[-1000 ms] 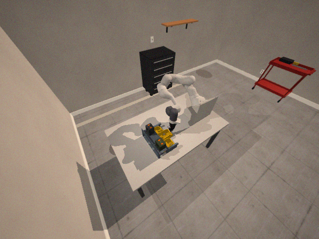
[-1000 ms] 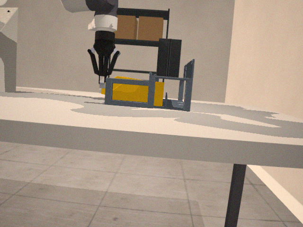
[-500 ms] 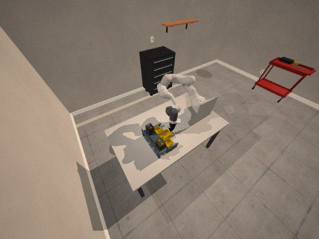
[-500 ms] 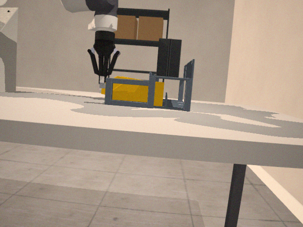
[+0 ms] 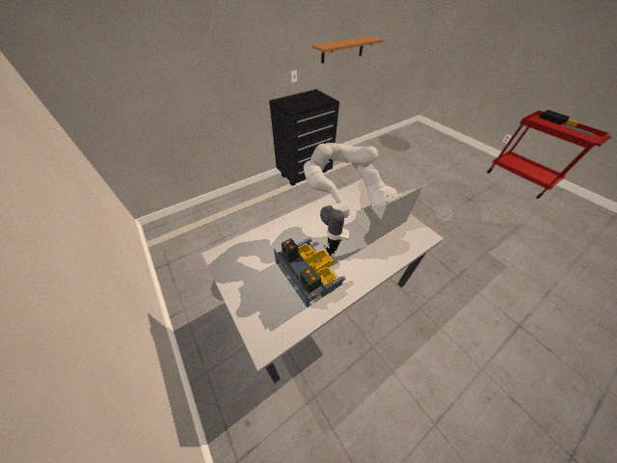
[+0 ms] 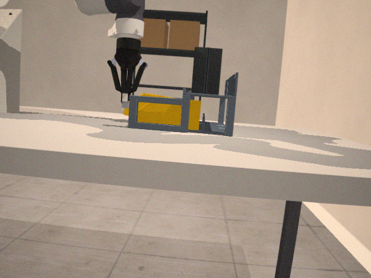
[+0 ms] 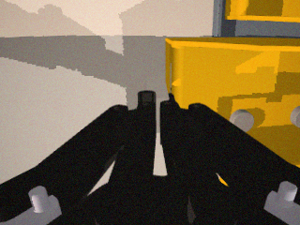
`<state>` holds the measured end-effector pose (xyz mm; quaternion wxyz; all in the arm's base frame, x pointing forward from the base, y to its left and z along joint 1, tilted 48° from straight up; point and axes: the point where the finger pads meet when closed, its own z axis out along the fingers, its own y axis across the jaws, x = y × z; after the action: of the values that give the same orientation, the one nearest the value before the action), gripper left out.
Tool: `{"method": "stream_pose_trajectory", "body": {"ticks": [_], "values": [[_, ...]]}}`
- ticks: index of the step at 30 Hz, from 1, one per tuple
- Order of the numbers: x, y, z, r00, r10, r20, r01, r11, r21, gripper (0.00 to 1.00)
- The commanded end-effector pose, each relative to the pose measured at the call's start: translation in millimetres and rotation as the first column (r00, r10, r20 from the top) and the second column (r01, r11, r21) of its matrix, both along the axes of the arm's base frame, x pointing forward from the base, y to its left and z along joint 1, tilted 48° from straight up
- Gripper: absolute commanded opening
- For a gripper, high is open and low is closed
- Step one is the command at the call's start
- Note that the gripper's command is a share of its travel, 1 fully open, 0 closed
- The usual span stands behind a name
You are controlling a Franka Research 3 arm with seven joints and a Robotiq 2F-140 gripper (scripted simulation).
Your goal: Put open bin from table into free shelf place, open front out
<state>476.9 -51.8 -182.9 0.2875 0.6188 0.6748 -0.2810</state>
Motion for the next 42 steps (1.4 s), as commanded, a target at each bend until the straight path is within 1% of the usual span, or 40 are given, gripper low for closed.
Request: {"method": "stream_pose_trajectory", "body": {"ticks": [1,24,42], "values": [[-0.3,-1.7,0.0,1.0,-0.001,-0.005,0.001,1.0,-0.004,0.0],[4.4,-1.4,-0.1,1.0,-0.001,-0.005,0.001,1.0,-0.004,0.0],[12.5,-0.7,-0.3,1.0,-0.001,-0.005,0.001,1.0,-0.004,0.0]]}}
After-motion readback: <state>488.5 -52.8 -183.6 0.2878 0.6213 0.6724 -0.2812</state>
